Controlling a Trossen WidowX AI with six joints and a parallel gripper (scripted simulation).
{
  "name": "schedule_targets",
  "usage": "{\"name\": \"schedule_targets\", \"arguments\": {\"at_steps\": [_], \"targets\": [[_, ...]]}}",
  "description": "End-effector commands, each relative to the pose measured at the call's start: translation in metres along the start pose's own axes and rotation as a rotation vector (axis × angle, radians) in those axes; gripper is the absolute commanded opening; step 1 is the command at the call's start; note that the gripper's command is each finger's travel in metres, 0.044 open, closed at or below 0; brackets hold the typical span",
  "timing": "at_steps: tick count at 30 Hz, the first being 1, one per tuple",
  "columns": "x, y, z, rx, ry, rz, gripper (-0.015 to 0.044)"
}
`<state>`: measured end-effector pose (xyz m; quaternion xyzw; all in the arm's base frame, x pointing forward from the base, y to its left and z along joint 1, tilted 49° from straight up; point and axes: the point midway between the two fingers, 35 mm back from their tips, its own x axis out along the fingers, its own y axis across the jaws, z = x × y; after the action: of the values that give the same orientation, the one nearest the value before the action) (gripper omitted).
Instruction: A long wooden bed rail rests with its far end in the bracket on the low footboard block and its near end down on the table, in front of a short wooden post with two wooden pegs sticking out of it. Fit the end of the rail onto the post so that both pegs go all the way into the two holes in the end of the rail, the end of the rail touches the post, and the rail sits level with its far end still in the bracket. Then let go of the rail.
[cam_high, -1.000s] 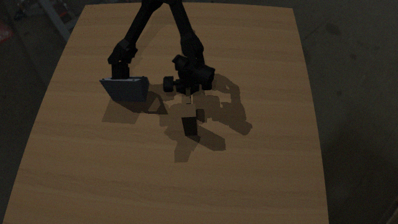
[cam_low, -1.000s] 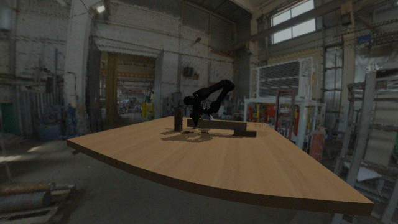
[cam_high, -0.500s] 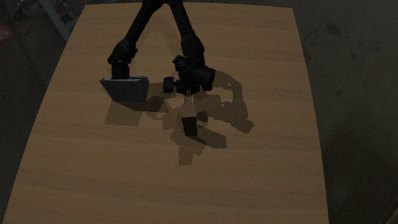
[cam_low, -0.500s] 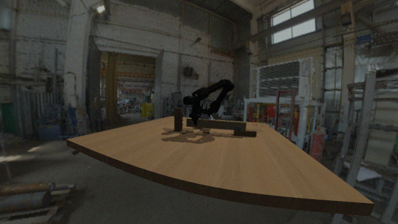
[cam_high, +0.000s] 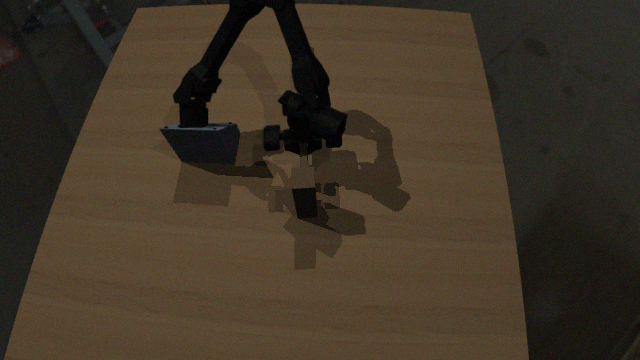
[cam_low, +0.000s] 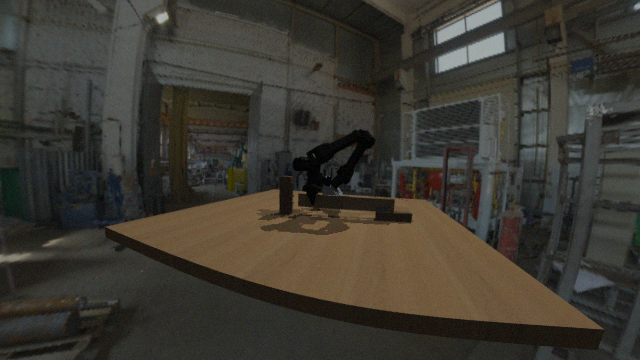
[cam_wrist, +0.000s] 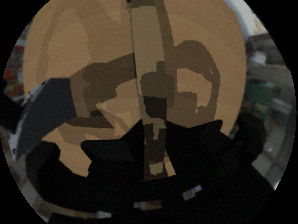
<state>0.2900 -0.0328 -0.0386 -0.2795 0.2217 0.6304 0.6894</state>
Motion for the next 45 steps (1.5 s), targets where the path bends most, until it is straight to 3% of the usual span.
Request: {"name": "schedule_targets", "arguments": {"at_steps": [1, 45], "targets": [[-0.002, -0.003, -0.003, -0.004, 0.004, -0.008, 0.0000], [-0.002, -0.002, -0.016, -0.004, 0.005, -0.009, 0.0000]]}}
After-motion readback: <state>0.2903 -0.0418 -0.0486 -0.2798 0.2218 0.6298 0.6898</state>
